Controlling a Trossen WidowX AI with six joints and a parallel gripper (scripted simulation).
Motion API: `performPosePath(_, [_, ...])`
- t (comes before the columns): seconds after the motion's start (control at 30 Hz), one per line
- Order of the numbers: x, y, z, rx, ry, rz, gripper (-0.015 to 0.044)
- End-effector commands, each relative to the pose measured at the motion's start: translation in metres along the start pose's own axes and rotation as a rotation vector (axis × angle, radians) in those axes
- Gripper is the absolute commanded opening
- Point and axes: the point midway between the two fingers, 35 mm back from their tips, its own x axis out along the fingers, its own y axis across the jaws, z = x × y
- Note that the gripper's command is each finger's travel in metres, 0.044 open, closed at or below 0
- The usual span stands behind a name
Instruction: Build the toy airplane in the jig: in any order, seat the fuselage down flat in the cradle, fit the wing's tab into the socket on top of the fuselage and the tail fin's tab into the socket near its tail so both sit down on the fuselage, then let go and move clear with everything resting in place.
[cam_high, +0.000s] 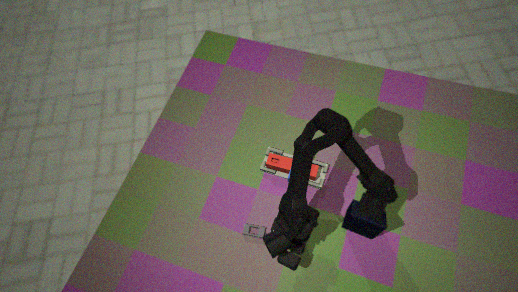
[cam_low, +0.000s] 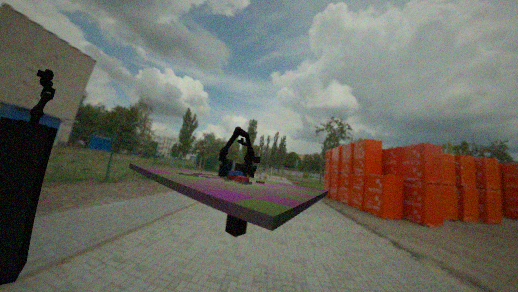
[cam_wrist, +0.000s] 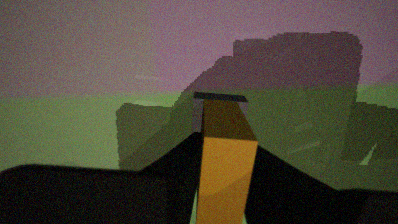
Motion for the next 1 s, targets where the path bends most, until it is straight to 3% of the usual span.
performPosePath(0.0, [-0.007, 0.005, 0.005, 0.003, -0.022, 0.023, 0.0])
performPosePath(0.97, [-0.083, 0.011, 0.008, -0.003, -0.014, 0.029, 0.0])
